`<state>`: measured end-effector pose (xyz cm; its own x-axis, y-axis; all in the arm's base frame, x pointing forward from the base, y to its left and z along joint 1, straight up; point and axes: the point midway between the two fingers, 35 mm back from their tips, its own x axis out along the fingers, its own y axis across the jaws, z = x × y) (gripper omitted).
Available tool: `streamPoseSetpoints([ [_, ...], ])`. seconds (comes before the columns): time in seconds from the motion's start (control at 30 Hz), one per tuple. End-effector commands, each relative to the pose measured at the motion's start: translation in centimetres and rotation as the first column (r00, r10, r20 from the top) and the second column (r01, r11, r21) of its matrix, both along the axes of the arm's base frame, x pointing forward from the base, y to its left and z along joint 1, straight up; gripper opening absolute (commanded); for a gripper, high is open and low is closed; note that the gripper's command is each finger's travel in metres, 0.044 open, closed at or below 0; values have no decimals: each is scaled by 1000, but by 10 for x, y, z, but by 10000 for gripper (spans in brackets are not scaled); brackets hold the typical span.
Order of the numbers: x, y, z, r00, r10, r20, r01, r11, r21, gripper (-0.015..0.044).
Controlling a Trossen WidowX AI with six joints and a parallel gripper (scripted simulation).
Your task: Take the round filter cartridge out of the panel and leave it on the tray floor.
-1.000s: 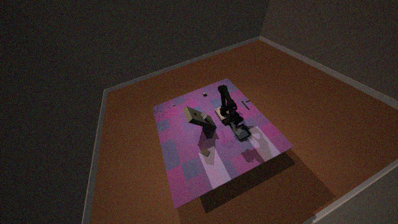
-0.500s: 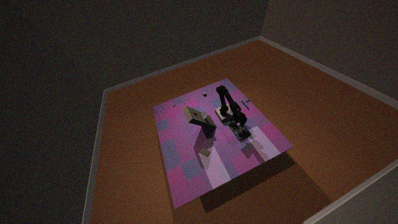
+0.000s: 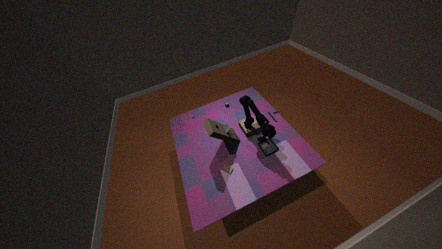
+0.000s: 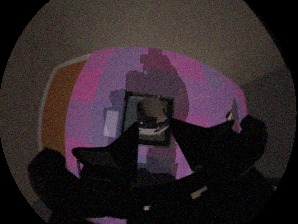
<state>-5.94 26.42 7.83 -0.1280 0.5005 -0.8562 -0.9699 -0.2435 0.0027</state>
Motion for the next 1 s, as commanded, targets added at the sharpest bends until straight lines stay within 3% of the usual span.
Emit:
streamPoseSetpoints([
  [0.0, -2, 2, -18, 1000, 9, 0, -9, 1000, -2, 0],
  [0.47, -2, -1, -70, 1000, 9, 1, -9, 1000, -2, 0],
  [0.97, -1, -3, -66, 1000, 5, 4, -5, 1000, -17, 394],
])
